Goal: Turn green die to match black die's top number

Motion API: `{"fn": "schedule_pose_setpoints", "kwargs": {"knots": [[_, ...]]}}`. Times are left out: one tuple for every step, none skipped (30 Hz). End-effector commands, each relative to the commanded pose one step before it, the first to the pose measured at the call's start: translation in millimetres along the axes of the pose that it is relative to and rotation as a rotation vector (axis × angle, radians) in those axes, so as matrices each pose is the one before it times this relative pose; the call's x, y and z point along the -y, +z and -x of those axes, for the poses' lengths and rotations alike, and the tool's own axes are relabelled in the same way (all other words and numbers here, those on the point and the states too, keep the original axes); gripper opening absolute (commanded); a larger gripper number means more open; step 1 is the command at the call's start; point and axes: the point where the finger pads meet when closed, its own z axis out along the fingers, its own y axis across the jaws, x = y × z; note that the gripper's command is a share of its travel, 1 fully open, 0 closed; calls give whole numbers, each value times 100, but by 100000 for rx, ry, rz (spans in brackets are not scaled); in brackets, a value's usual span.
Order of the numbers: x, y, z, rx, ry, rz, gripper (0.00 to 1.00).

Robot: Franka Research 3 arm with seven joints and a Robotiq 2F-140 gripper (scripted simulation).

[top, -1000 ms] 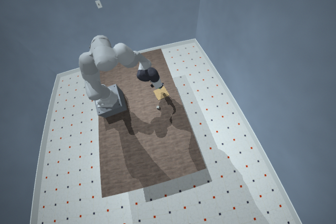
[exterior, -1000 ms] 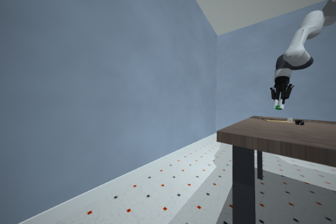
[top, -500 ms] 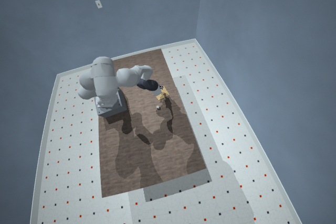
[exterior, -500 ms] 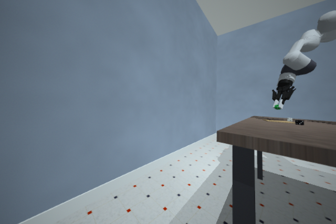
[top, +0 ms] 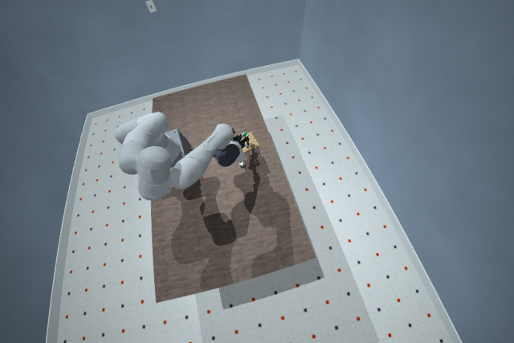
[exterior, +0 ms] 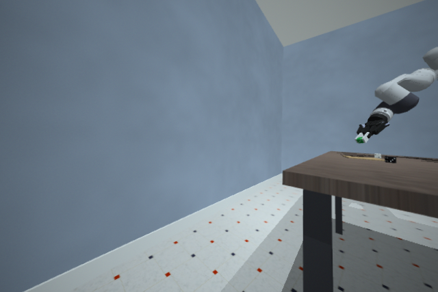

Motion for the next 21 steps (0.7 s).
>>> {"fn": "schedule_pose_setpoints", "kwargs": {"knots": [[-485, 153, 686, 5677, -11378, 2329, 13], [-5, -18, -47, 2015, 8, 44, 13], [16, -29, -14, 1747, -46, -38, 13], [28, -34, 6, 1462, -75, -83, 13], [32, -33, 15, 1173, -84, -99, 13], [30, -29, 18, 893, -77, -94, 13], [24, -22, 15, 634, -62, -77, 13], [16, -15, 11, 405, -43, -53, 13], [9, -8, 6, 219, -24, -30, 13], [4, -3, 3, 84, -9, -12, 13], [1, 0, 0, 13, -1, -2, 13], [0, 1, -1, 0, 0, 0, 13], [0, 5, -9, -1, 0, 0, 13], [0, 13, -24, -2, 0, 0, 13], [1, 23, -45, -4, 0, 1, 13], [0, 0, 0, 0, 0, 0, 13], [0, 0, 0, 0, 0, 0, 13], [1, 36, -69, -6, 0, 1, 13], [1, 51, -97, -9, 0, 2, 13], [0, 67, -127, -12, -1, 4, 13], [1, 81, -155, -4, 0, 1, 13]]}}
